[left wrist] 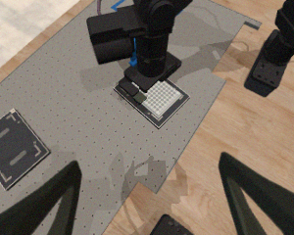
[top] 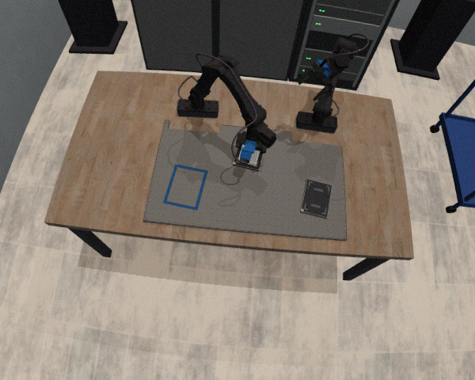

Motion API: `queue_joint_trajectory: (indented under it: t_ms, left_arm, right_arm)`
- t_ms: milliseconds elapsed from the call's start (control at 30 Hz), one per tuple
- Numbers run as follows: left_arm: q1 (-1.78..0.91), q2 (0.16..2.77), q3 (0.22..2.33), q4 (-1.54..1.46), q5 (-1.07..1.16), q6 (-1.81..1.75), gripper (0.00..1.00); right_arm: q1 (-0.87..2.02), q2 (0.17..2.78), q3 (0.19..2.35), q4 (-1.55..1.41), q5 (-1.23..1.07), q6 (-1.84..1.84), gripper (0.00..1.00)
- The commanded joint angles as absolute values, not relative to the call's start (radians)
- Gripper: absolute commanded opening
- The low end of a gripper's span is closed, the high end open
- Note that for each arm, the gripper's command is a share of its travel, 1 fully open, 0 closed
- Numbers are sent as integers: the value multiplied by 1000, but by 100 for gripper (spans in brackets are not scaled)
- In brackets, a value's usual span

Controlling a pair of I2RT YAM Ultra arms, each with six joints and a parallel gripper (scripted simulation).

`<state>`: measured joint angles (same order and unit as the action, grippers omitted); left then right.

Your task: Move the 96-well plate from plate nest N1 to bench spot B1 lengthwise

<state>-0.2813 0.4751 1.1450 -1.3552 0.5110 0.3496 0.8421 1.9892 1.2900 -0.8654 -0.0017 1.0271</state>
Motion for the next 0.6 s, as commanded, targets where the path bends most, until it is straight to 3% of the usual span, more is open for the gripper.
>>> queue_joint_trajectory:
  t_ms: [0, 100, 500, 533, 567]
  left_arm:
    - [-287, 472, 1169, -1370, 526, 349, 100]
    - [-287, 472, 1169, -1370, 526, 349, 100]
    - [-286, 472, 1159, -1371, 526, 348, 100]
    - [-286, 472, 1159, -1371, 526, 348, 100]
    - [-286, 472, 1159, -1371, 526, 348, 100]
  right_arm:
    - [830, 1983, 1279, -859, 0, 1035, 96]
    - [830, 1983, 1279, -859, 0, 1035, 96]
    - [838, 1991, 1293, -864, 0, 1044, 79]
    - [838, 1991, 1293, -864, 0, 1044, 67]
    - [838, 1982, 1293, -864, 0, 1037, 78]
